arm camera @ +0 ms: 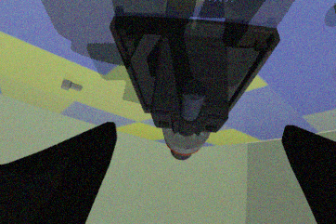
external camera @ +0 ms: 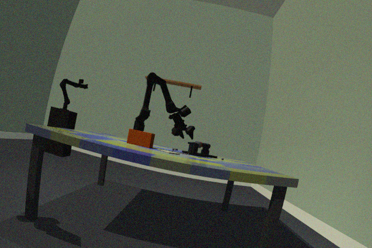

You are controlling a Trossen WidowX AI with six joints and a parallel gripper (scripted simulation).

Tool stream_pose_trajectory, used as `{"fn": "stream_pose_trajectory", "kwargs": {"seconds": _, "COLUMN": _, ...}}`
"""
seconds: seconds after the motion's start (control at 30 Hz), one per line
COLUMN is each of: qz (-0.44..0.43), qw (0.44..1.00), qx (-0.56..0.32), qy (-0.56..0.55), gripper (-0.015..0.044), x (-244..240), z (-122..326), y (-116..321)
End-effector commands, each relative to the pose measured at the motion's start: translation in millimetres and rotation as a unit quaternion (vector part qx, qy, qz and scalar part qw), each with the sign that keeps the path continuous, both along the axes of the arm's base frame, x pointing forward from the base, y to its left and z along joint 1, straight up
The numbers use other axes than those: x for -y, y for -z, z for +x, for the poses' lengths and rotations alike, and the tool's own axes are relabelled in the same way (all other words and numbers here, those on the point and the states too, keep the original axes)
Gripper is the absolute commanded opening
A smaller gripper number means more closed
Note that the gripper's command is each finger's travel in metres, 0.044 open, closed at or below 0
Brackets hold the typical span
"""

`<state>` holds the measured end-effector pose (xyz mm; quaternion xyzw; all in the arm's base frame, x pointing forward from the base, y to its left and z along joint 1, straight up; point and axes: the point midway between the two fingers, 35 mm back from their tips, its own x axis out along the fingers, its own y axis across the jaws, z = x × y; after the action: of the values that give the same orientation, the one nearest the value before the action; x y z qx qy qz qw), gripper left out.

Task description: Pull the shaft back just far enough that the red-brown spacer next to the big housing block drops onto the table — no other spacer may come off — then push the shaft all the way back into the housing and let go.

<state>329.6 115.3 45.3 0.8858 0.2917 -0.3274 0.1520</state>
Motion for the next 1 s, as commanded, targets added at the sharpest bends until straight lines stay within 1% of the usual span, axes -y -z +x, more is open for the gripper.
{"fn": "stream_pose_trajectory", "kwargs": {"seconds": 0.0, "qz": 0.017, "qw": 0.999, "qx": -0.031, "qy": 0.008, "gripper": 0.0440, "x": 4.1, "z": -1.7, "y": 9.7}}
{"fn": "stream_pose_trajectory", "kwargs": {"seconds": 0.07, "qz": 0.017, "qw": 0.999, "qx": -0.031, "qy": 0.008, "gripper": 0.0440, "x": 4.1, "z": 3.6, "y": 9.5}}
{"fn": "stream_pose_trajectory", "kwargs": {"seconds": 0.97, "qz": 0.017, "qw": 0.999, "qx": -0.031, "qy": 0.008, "gripper": 0.0440, "x": 4.2, "z": 3.8, "y": 9.5}}
